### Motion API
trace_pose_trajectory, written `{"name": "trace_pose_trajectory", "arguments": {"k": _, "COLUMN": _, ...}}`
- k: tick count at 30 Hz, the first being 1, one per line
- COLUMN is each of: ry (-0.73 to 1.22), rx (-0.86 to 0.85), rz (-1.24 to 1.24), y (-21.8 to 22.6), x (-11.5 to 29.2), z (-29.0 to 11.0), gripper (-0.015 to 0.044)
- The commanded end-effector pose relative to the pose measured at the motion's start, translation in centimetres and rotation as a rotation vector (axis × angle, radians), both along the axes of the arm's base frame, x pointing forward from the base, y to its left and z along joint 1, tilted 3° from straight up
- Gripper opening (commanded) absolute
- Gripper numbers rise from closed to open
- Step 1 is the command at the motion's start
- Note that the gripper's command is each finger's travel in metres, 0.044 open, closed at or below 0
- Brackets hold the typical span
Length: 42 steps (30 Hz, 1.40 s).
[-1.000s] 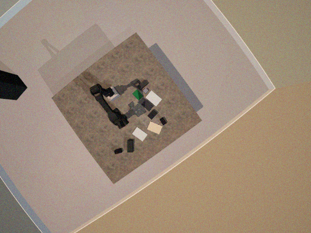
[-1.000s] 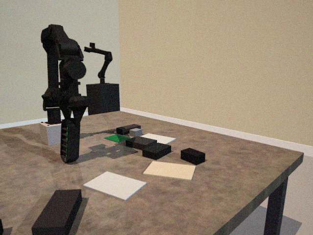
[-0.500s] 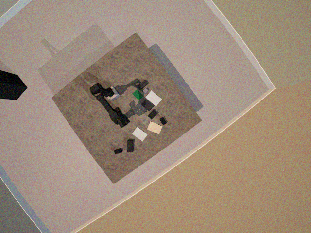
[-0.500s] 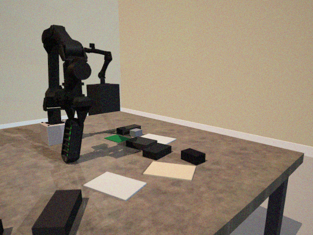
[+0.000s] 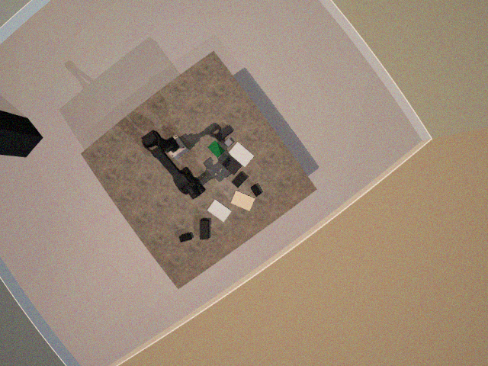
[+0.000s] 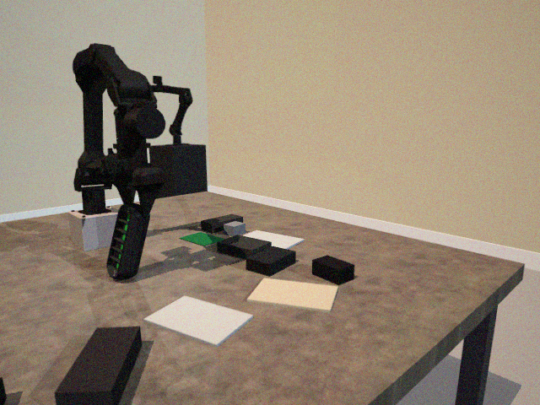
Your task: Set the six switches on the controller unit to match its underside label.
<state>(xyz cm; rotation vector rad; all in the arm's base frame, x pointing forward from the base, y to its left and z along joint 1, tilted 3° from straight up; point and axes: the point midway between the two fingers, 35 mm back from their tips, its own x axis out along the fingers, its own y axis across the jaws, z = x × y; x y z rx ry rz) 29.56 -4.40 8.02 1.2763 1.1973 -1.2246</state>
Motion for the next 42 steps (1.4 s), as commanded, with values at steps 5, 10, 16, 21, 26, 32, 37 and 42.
{"name": "trace_pose_trajectory", "arguments": {"k": 5, "ry": 0.003, "rx": 0.007, "rz": -0.004, "y": 0.6, "x": -0.1, "z": -0.4, "gripper": 0.0338}}
{"name": "trace_pose_trajectory", "arguments": {"k": 10, "ry": 0.003, "rx": 0.007, "rz": -0.004, "y": 1.0, "x": -0.1, "z": -0.5, "gripper": 0.0338}}
{"name": "trace_pose_trajectory", "arguments": {"k": 16, "ry": 0.003, "rx": 0.008, "rz": -0.004, "y": 1.5, "x": -0.1, "z": -0.7, "gripper": 0.0338}}
{"name": "trace_pose_trajectory", "arguments": {"k": 21, "ry": 0.003, "rx": 0.008, "rz": -0.004, "y": 1.9, "x": 0.0, "z": -0.8, "gripper": 0.0338}}
{"name": "trace_pose_trajectory", "arguments": {"k": 26, "ry": 0.003, "rx": 0.008, "rz": -0.004, "y": 2.2, "x": 0.0, "z": -1.0, "gripper": 0.0338}}
{"name": "trace_pose_trajectory", "arguments": {"k": 32, "ry": 0.003, "rx": 0.009, "rz": -0.004, "y": 2.7, "x": 0.0, "z": -1.1, "gripper": 0.0338}}
{"name": "trace_pose_trajectory", "arguments": {"k": 37, "ry": 0.003, "rx": 0.009, "rz": -0.004, "y": 3.0, "x": 0.0, "z": -1.3, "gripper": 0.0338}}
{"name": "trace_pose_trajectory", "arguments": {"k": 42, "ry": 0.003, "rx": 0.01, "rz": -0.004, "y": 3.4, "x": 0.1, "z": -1.5, "gripper": 0.0338}}
